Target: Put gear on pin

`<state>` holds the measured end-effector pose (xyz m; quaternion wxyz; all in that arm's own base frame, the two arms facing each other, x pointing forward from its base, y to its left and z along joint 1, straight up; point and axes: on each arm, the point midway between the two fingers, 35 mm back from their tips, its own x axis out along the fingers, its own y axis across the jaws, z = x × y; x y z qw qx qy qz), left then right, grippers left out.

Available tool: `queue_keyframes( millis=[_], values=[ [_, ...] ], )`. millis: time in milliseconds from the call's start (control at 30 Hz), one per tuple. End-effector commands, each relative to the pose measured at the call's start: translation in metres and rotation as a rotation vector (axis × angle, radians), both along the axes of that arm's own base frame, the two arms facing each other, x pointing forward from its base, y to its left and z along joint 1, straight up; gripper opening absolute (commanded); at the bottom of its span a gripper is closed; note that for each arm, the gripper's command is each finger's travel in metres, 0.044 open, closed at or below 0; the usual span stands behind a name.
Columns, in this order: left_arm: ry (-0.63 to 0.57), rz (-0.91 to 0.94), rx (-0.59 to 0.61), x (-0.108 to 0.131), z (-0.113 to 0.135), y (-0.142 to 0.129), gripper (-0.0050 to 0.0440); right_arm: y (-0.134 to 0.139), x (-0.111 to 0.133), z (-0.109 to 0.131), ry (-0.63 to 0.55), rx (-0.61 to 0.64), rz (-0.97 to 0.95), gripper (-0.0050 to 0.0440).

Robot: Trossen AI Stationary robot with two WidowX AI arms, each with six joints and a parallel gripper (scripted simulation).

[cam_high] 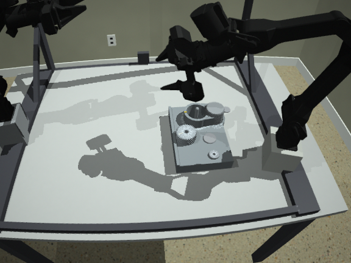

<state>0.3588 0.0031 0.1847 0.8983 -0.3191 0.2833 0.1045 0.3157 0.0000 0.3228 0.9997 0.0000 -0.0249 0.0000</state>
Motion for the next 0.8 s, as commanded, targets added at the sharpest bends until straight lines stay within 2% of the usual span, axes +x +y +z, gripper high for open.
queue_keyframes(
  millis=[0, 433, 500, 567, 767],
  values=[
    [0.066, 0.062, -0.075, 0.004, -0.008, 0.001, 0.0375, 0.000, -0.002, 0.010, -0.027, 0.000, 0.000, 0.0400],
    [0.495, 0.442, -0.370, -0.013, -0.091, 0.003, 0.0375, 0.000, -0.002, 0.010, -0.027, 0.000, 0.000, 0.0400],
    [0.558, 0.514, -0.402, -0.018, -0.102, 0.003, 0.0375, 0.000, -0.002, 0.010, -0.027, 0.000, 0.000, 0.0400],
    [0.558, 0.514, -0.402, -0.018, -0.102, 0.003, 0.0375, 0.000, -0.002, 0.010, -0.027, 0.000, 0.000, 0.0400],
    [0.731, 0.745, -0.474, -0.034, -0.130, 0.003, 0.0375, 0.000, -0.002, 0.010, -0.027, 0.000, 0.000, 0.0400]
  ],
)
